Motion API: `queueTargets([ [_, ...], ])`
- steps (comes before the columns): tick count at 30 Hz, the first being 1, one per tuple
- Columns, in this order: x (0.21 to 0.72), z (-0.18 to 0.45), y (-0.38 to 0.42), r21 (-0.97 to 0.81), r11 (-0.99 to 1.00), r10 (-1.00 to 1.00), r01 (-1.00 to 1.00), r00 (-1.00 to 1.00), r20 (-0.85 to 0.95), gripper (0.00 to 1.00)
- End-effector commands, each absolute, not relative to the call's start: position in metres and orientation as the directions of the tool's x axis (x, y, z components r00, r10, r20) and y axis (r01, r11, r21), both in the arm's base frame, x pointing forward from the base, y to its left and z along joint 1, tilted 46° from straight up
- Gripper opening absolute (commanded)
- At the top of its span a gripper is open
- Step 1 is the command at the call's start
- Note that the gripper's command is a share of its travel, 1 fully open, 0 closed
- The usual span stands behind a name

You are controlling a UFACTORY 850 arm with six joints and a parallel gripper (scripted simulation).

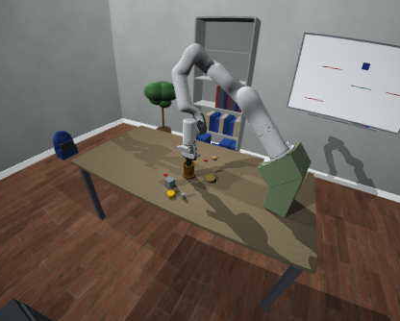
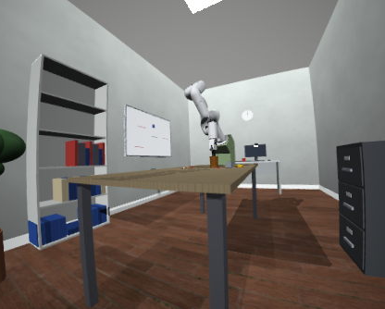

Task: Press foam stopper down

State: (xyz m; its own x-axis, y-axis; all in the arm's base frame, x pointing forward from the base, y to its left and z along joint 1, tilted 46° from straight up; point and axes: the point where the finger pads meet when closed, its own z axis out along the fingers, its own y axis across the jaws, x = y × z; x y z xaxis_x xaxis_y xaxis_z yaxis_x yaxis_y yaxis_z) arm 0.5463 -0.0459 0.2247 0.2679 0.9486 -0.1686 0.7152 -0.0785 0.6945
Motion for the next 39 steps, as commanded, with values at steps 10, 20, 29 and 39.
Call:
queueTargets([
  [10, 0.5464, 0.2251, -0.0458, 0.695, -0.078, 0.949, 0.715, 0.268, -0.168, 0.0],
  [20, 0.5458, 0.2258, -0.0456, 0.695, -0.078, 0.949, 0.715, 0.268, -0.168, 0.0],
  [29, 0.5439, 0.2278, -0.0447, 0.695, -0.078, 0.949, 0.715, 0.268, -0.168, 0.0],
  [39, 0.5413, 0.2307, -0.0434, 0.695, -0.078, 0.949, 0.715, 0.268, -0.168, 0.0],
])
